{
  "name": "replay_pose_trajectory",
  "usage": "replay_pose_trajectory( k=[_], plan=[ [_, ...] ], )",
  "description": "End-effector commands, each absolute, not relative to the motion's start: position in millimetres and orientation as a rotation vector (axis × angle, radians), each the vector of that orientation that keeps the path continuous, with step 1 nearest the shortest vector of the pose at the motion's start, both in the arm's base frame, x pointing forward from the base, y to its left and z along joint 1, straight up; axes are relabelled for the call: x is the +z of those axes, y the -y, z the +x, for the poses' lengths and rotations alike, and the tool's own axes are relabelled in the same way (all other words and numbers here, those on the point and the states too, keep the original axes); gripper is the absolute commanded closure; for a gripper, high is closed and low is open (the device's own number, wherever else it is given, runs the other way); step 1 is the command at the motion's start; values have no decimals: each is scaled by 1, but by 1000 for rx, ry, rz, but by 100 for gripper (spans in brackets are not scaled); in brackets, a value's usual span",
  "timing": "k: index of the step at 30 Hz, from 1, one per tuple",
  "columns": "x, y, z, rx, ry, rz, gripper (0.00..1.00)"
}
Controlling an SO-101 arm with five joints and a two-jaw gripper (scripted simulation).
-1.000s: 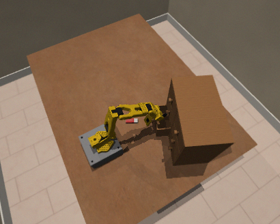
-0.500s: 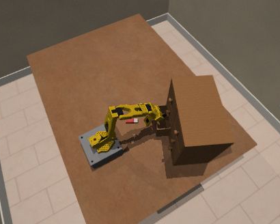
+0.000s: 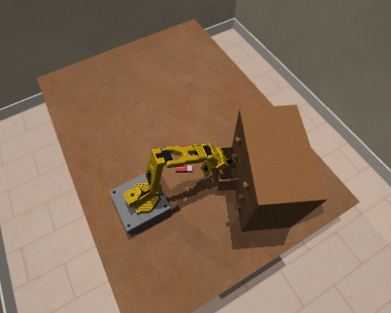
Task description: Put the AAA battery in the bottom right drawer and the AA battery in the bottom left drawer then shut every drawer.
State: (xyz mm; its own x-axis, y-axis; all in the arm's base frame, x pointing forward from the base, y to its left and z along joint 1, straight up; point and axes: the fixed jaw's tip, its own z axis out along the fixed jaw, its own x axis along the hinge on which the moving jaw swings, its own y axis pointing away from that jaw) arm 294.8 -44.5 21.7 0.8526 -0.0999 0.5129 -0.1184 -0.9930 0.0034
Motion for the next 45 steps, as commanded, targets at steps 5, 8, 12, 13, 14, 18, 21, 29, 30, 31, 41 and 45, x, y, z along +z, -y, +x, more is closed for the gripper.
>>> replay_pose_trajectory(
  k=[5,8,12,13,14,18,21,29,30,31,41,45],
  plan=[
    [17,46,292,807,193,2996,93],
    [17,46,292,807,193,2996,91],
    [17,46,292,807,193,2996,90],
    [17,46,292,807,193,2996,90],
    [17,46,292,807,193,2996,89],
    [17,46,292,807,193,2996,87],
    [17,46,292,807,193,2996,85],
    [17,46,292,807,193,2996,82],
    [17,46,292,807,193,2996,81],
    [17,46,292,807,193,2996,81],
    [17,46,292,807,193,2996,75],
    [20,46,292,807,195,2996,75]
  ],
)
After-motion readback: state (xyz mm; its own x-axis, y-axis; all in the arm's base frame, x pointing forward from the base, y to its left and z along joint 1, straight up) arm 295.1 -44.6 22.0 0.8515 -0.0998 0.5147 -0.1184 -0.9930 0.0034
